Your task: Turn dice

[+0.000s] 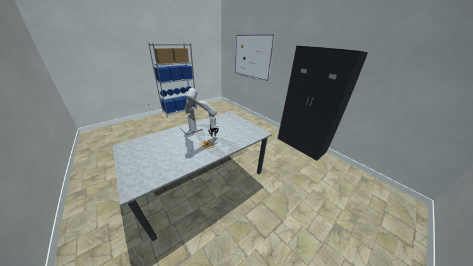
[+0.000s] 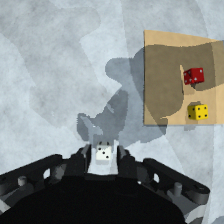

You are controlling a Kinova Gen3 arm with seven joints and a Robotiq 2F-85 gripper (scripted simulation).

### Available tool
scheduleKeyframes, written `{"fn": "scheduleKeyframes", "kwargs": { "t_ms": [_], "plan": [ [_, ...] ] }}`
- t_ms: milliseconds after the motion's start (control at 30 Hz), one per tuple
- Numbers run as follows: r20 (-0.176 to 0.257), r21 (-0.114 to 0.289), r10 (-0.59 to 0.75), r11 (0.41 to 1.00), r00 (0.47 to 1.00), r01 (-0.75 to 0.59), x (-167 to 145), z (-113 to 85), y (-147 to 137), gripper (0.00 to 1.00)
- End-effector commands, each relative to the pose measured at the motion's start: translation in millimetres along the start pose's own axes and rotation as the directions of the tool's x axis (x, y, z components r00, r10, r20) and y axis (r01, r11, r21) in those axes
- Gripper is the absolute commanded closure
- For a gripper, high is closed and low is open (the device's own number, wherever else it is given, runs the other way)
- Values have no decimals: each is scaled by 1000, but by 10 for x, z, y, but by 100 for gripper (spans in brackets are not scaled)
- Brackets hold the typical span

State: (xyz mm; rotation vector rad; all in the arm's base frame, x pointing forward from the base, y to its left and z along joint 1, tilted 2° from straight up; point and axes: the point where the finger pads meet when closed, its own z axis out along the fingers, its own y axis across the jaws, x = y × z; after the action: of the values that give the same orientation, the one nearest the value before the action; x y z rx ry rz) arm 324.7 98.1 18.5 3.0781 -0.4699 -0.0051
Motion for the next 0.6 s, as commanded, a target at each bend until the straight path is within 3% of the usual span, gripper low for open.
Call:
{"fn": "scheduleKeyframes", "kwargs": {
  "t_ms": [0, 567],
  "plan": [
    [5, -1, -3, 1000, 1000, 3, -20, 47, -6, 65],
    [5, -1, -3, 1000, 1000, 3, -21, 190, -6, 65]
  ]
}}
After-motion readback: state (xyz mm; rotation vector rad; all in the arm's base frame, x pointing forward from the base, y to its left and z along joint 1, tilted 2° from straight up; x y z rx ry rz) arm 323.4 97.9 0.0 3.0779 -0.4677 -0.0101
